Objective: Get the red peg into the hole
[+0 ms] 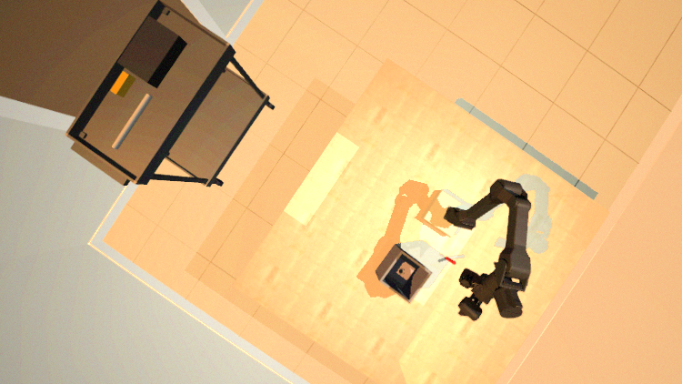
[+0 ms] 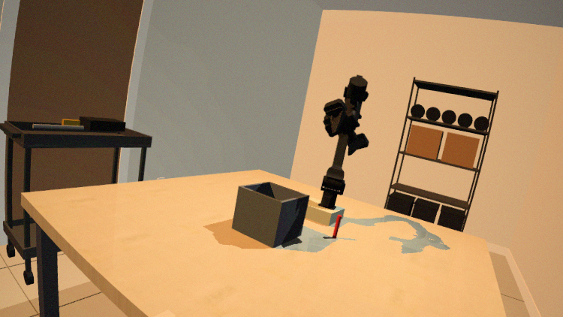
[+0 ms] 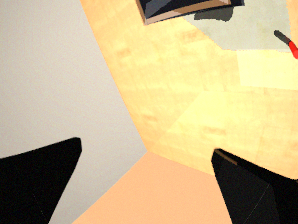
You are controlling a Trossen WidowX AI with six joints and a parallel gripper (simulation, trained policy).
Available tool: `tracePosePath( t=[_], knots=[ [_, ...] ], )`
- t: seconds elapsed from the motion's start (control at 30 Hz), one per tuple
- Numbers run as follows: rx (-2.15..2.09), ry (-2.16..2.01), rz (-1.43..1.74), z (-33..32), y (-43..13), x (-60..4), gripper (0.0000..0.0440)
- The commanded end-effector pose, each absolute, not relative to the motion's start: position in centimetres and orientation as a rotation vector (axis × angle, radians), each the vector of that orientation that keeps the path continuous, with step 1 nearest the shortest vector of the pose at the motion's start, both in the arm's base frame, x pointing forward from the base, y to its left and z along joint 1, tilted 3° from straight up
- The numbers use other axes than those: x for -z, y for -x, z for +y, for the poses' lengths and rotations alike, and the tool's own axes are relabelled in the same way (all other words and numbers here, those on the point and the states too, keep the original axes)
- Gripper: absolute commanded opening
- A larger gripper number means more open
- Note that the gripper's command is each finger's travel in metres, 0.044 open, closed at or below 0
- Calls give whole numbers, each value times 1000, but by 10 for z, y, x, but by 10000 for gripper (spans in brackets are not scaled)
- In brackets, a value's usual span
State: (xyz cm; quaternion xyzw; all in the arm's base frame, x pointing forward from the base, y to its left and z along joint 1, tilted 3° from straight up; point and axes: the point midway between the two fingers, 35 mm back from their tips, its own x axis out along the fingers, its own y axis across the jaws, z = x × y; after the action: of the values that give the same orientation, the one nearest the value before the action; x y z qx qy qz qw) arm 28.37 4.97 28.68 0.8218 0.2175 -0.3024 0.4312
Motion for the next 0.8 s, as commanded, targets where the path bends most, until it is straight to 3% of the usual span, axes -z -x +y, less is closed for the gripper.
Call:
tracePosePath(
  t=[0.0,0.77],
  knots=[
    [786,-1996,623,60,-281,-274,440],
    [1056,-1508,1119,98,-232,-170,434]
  ],
)
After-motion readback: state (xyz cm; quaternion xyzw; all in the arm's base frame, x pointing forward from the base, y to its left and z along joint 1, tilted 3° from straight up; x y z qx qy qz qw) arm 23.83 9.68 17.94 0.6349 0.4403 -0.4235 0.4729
